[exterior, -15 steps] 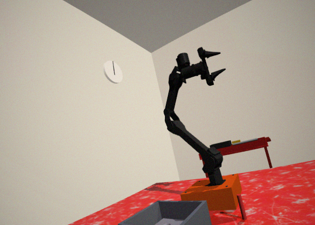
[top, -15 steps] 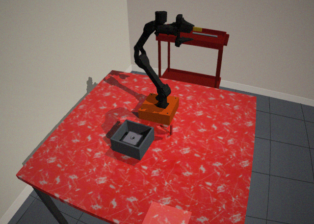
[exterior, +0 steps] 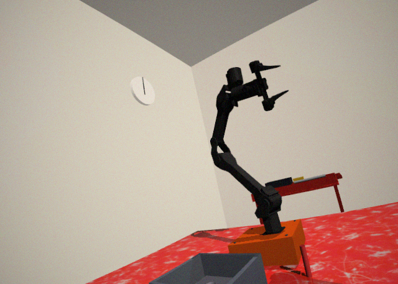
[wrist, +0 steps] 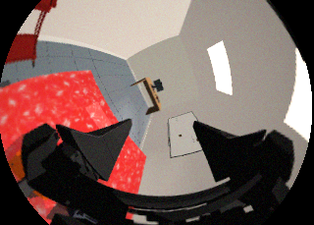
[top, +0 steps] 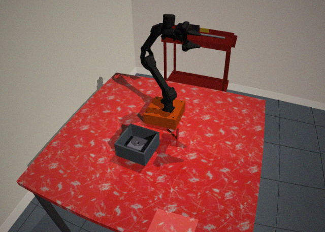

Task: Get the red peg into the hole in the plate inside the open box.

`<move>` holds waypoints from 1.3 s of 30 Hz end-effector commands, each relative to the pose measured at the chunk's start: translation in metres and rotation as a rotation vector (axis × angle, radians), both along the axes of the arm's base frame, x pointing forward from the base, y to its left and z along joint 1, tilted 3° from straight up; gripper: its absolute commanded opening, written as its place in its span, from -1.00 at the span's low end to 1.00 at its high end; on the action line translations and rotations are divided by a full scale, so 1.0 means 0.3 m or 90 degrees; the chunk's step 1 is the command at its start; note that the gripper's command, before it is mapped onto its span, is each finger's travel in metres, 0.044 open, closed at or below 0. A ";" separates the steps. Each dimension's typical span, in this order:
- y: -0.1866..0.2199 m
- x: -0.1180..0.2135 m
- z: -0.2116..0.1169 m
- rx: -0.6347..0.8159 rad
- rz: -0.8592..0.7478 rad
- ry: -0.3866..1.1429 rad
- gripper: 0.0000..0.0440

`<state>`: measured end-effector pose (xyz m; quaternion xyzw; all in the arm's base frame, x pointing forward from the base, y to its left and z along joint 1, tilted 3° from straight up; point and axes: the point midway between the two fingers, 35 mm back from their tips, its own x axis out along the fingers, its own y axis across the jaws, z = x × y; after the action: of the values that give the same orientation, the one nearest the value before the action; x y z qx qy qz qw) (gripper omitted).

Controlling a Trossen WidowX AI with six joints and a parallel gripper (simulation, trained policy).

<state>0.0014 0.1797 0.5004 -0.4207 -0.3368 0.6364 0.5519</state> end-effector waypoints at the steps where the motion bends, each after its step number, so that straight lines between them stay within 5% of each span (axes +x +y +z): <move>1: 0.009 0.044 -0.038 -0.023 -0.059 0.076 1.00; 39: -0.002 0.392 -0.467 -0.108 -0.599 0.721 1.00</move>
<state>0.1096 0.1818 0.3751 -0.1944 0.2193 0.5078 0.8101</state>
